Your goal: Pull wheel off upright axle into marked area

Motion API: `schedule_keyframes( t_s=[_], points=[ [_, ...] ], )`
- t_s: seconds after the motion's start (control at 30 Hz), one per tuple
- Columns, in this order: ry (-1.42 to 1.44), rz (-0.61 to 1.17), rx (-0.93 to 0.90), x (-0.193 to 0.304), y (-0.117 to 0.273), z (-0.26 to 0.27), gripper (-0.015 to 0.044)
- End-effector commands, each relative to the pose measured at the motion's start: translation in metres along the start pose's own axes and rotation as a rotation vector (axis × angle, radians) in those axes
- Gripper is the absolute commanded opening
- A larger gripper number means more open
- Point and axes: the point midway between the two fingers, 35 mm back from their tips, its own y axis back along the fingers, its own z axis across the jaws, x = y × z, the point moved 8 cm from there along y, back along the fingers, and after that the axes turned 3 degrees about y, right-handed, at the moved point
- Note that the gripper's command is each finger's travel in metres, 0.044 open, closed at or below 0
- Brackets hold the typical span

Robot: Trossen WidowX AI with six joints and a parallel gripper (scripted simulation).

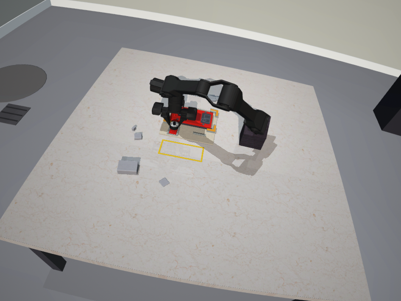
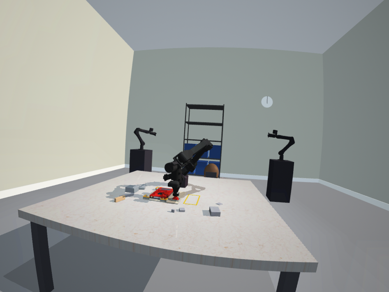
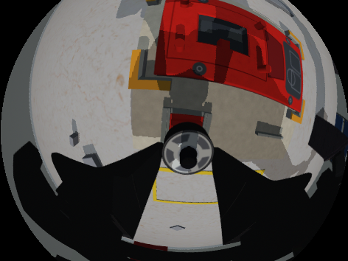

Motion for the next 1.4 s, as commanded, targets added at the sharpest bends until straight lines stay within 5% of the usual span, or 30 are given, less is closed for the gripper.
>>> schedule_keyframes(
  t_s=[0.0,0.33,0.37,0.73,1.03,1.37],
  points=[
    [-0.034,-0.003,-0.026,-0.004,0.021,-0.004,0.0],
    [-0.035,-0.003,-0.026,-0.004,0.025,-0.004,0.0],
    [-0.003,0.0,-0.001,0.0,0.003,0.0,0.0026],
    [-0.035,-0.003,-0.027,0.0,0.023,-0.003,0.03],
    [-0.036,-0.004,-0.027,-0.004,0.063,-0.006,0.03],
    [-0.035,-0.002,-0.028,-0.004,0.008,-0.004,0.03]
  ],
)
